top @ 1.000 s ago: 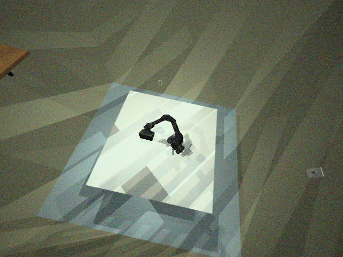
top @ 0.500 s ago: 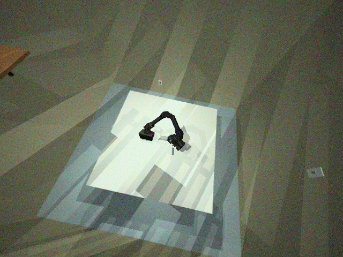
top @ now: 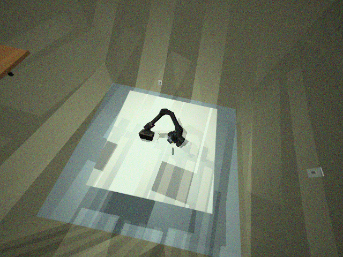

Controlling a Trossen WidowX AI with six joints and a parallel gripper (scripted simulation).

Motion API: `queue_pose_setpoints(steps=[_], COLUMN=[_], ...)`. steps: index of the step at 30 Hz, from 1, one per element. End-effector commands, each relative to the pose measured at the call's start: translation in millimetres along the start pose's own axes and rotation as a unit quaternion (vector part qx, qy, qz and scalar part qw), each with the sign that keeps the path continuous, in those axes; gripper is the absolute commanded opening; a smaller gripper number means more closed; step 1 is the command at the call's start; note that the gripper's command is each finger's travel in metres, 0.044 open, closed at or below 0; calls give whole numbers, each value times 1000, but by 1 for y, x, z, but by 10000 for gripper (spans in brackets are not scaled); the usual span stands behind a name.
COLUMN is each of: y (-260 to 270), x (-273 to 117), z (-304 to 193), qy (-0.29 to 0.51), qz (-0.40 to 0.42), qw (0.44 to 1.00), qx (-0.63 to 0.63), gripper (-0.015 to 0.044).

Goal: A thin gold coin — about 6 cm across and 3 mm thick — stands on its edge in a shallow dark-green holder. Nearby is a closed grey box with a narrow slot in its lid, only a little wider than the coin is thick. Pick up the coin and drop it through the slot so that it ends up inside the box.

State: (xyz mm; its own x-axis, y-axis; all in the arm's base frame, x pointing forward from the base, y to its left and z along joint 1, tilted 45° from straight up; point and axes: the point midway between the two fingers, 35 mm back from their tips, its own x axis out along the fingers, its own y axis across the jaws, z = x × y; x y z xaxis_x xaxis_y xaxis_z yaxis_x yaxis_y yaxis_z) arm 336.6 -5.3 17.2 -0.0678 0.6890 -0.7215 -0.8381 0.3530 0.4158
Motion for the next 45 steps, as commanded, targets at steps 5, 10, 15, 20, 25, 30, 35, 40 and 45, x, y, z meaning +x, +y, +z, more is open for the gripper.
queue_pose_setpoints(steps=[5,10,15,20,25,30,35,40,45], y=[18,30,41,53,58,55,55,57,60], x=[2,2,3,4,5,3,3,4,6], z=[11,17,22,27,29,27,27,28,29], qy=[-2,-3,-4,-5,-5,-4,-4,-4,-4], qz=[2,3,3,4,4,3,3,3,3], qw=[1000,1000,1000,1000,1000,1000,1000,1000,1000], qx=[1,0,0,0,-1,-2,-2,-2,0], gripper=[0,0,0,0,5,0,0,0,0])
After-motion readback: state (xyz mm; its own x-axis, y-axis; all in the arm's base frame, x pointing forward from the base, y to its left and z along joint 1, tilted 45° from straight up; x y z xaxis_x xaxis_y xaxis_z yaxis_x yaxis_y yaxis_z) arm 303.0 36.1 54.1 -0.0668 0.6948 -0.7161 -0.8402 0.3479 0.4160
